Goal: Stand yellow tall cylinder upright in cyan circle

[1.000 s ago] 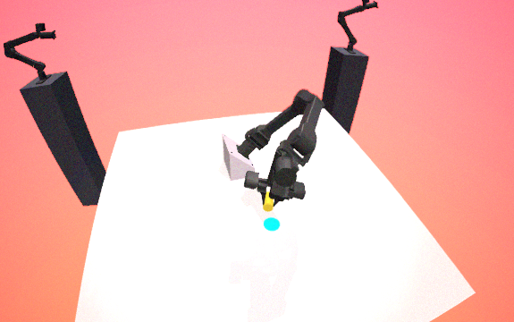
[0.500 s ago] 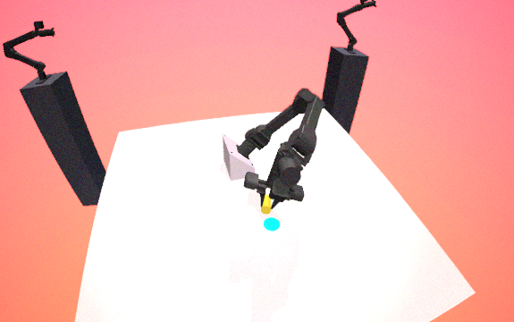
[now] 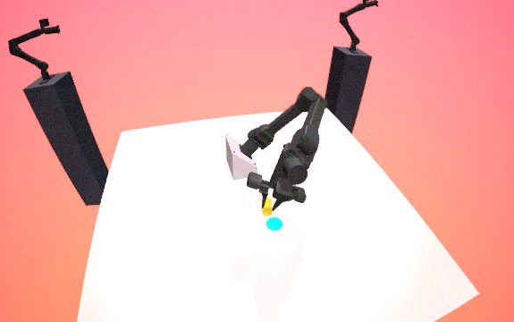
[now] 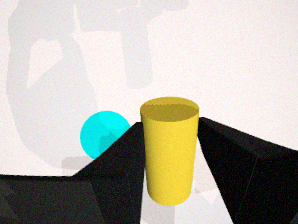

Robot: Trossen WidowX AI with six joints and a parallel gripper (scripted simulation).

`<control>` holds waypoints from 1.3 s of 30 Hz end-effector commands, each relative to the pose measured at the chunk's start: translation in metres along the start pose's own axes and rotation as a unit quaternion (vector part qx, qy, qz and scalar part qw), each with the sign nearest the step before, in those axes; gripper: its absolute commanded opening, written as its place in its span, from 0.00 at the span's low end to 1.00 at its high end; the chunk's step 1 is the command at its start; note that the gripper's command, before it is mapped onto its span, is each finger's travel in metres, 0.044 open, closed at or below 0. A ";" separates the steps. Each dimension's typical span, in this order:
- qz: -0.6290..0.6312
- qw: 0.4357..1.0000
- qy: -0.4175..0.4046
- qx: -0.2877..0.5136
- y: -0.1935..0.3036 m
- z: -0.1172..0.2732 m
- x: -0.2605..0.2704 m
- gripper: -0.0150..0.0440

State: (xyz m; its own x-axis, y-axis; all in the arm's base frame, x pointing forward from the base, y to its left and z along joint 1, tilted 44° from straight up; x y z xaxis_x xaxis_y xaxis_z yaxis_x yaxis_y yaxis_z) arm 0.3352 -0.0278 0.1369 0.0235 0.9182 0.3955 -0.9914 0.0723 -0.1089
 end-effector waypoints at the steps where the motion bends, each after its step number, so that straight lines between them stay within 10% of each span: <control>1: -0.001 1.000 0.011 -0.010 0.003 -0.002 0.002 0.43; 39: -0.005 0.990 0.073 -0.117 0.021 -0.014 0.014 0.43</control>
State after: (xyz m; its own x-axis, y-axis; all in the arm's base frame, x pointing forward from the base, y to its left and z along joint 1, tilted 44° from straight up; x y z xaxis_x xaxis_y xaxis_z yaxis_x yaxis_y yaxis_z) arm 0.3196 -0.0096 0.1281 0.0583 0.9600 0.2738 -0.9414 0.1442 -0.3051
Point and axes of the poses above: the point midway between the two fingers, 35 mm back from their tips, its own z axis back along the fingers, its own x axis across the jaws, y = z × x, the point moved 10 cm from there along z, back along the fingers, and after that the axes turned 12 degrees about z, right-handed, at the moved point
